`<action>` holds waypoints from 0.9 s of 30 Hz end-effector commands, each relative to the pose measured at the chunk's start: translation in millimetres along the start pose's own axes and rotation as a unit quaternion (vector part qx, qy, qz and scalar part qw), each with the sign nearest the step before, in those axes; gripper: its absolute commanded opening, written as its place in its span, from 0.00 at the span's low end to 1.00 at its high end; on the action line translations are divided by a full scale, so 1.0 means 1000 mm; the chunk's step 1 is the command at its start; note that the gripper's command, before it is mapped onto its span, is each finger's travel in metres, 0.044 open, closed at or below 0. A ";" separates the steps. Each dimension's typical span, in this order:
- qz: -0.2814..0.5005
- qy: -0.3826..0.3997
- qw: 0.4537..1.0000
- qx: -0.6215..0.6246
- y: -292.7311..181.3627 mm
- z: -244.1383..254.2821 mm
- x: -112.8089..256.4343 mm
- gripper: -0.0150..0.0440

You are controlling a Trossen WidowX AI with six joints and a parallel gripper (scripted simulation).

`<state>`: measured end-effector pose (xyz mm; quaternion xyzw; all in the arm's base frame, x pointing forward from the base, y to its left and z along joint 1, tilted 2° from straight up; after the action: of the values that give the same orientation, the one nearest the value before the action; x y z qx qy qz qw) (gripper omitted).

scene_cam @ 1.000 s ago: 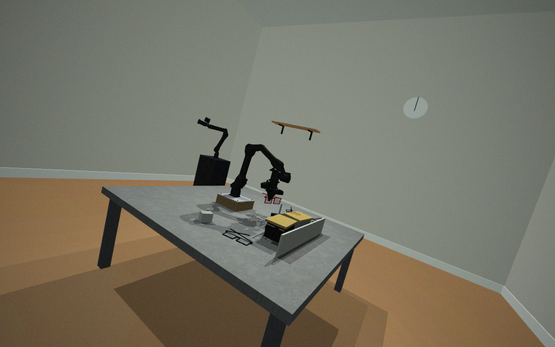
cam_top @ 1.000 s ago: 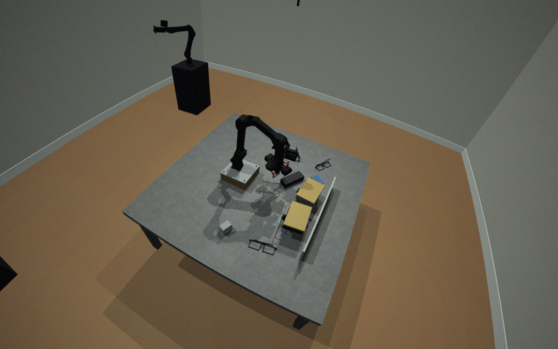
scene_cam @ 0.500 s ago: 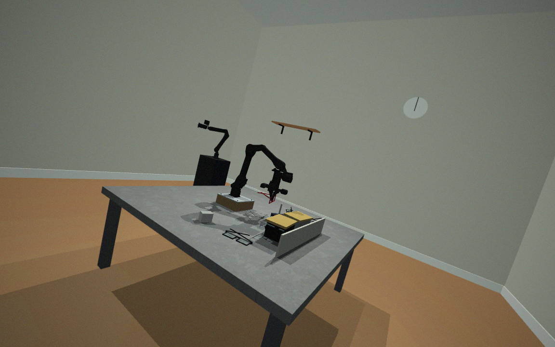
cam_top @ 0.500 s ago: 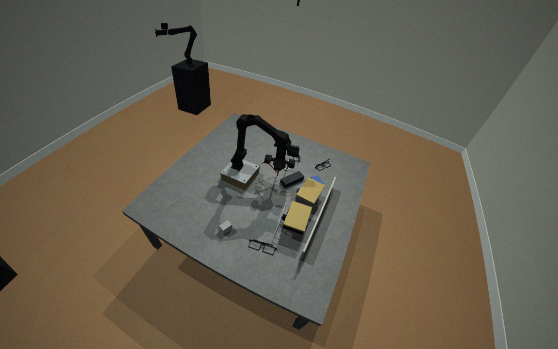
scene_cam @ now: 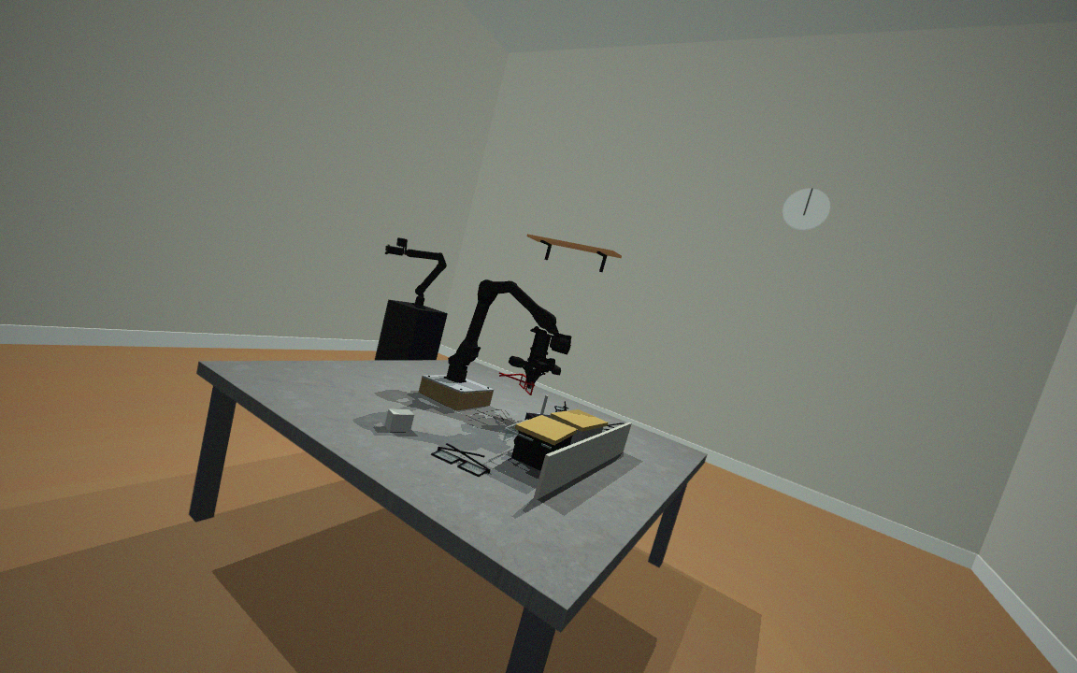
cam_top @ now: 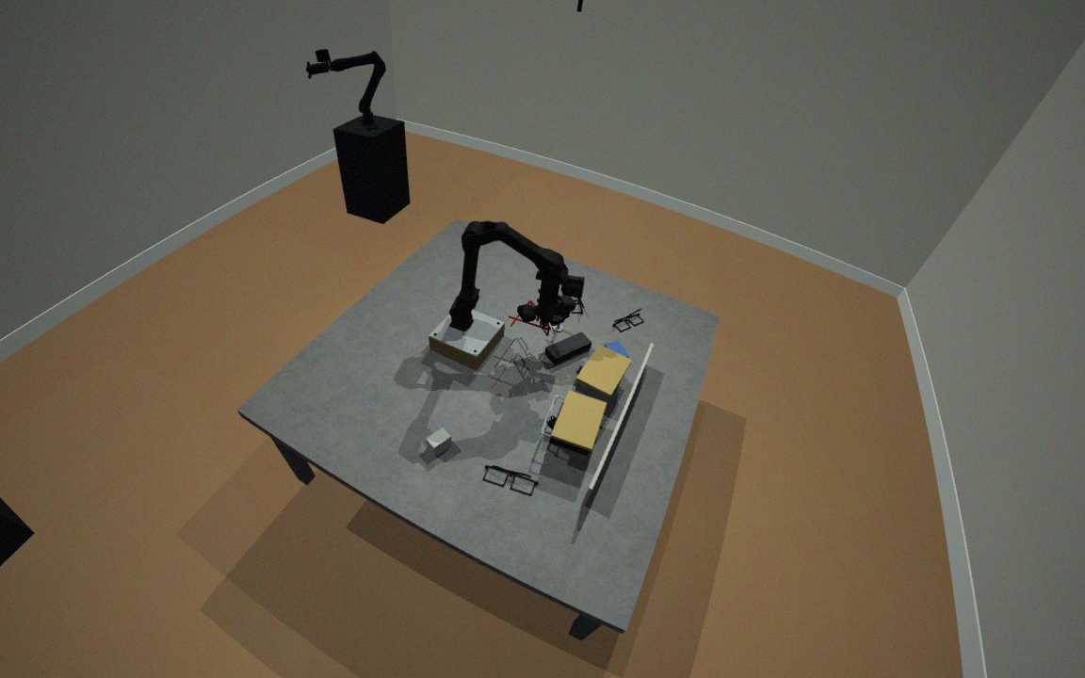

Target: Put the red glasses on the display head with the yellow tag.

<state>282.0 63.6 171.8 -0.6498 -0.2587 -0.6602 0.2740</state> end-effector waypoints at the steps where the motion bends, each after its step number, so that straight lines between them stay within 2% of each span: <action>1: 0.004 0.000 0.998 0.070 -0.006 0.004 0.000 0.25; 14: 0.004 0.002 0.943 0.334 -0.028 0.018 0.000 0.25; 27: 0.004 0.004 0.819 0.573 -0.051 0.030 0.000 0.25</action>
<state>270.0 116.1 173.9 -0.4027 -0.5688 -0.4233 0.5789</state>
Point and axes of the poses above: the point midway between the two fingers, 35 mm back from their tips, its own x axis back along the fingers, its own z axis across the jaws, y = z × x, the point moved 8 cm from there along x, back along the fingers, and after that the axes turned 4 degrees about -x, right-handed, at the moved point
